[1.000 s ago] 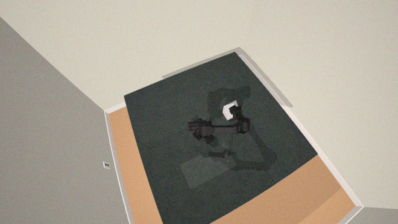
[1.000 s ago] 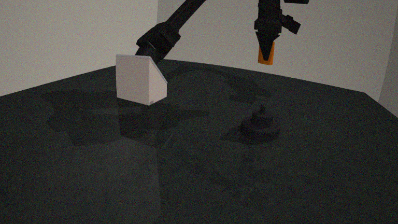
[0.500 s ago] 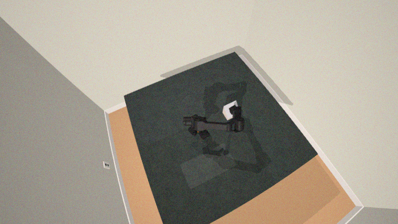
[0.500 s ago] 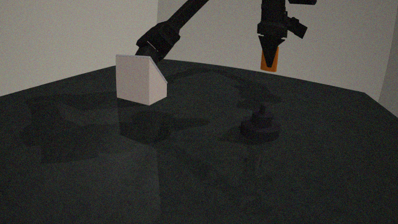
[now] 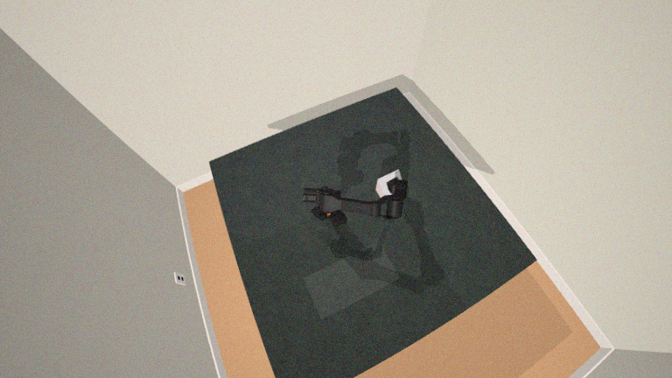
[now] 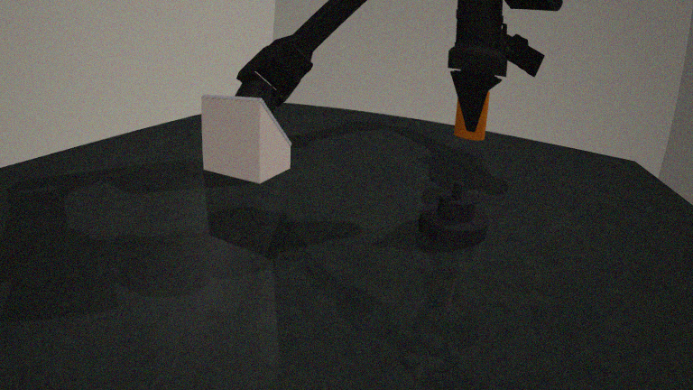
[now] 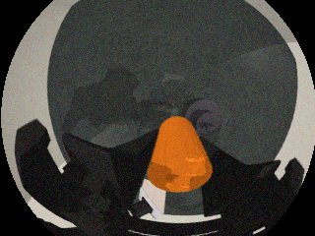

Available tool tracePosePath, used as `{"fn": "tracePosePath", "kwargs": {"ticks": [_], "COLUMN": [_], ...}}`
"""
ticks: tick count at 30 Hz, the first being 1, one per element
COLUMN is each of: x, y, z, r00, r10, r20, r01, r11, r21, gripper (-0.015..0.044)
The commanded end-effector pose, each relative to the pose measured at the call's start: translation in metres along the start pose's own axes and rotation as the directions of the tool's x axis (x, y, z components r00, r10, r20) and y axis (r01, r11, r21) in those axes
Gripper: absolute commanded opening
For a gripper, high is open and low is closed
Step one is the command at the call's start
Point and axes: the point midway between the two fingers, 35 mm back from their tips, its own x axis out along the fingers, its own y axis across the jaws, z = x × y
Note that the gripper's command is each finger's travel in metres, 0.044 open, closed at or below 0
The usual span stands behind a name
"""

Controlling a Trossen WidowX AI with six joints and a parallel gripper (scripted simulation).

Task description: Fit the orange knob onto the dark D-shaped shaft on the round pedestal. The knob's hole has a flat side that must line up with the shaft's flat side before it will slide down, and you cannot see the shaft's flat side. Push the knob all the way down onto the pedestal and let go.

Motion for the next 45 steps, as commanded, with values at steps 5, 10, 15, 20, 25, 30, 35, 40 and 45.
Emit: {"fn": "tracePosePath", "kwargs": {"ticks": [5, 10, 15, 20, 25, 30, 35, 40, 45], "x": [0.005, 0.009, 0.014, 0.015, 0.023, 0.037, 0.041, 0.039, 0.040], "y": [-0.029, -0.044, -0.059, -0.064, -0.064, -0.063, -0.063, -0.063, -0.063], "z": [0.001, -0.001, -0.002, -0.003, -0.003, -0.003, -0.003, -0.002, -0.003], "r00": [1.000, 1.000, 1.000, 1.000, 1.000, 1.000, 1.000, 1.000, 1.000], "r10": [-0.003, -0.001, 0.001, 0.002, 0.002, 0.003, 0.003, 0.003, 0.003], "r20": [0.003, 0.002, 0.002, 0.002, 0.002, 0.002, 0.002, 0.002, 0.002], "r01": [0.003, 0.001, -0.001, -0.002, -0.002, -0.003, -0.003, -0.003, -0.003], "r11": [1.000, 1.000, 1.000, 1.000, 1.000, 1.000, 1.000, 1.000, 1.000], "r21": [0.001, 0.001, 0.002, 0.002, 0.002, 0.002, 0.002, -0.005, -0.005], "gripper": [0.0000, 0.0000, 0.0000, 0.0000, 0.0000, 0.0000, 0.0000, 0.0000, 0.0000]}}
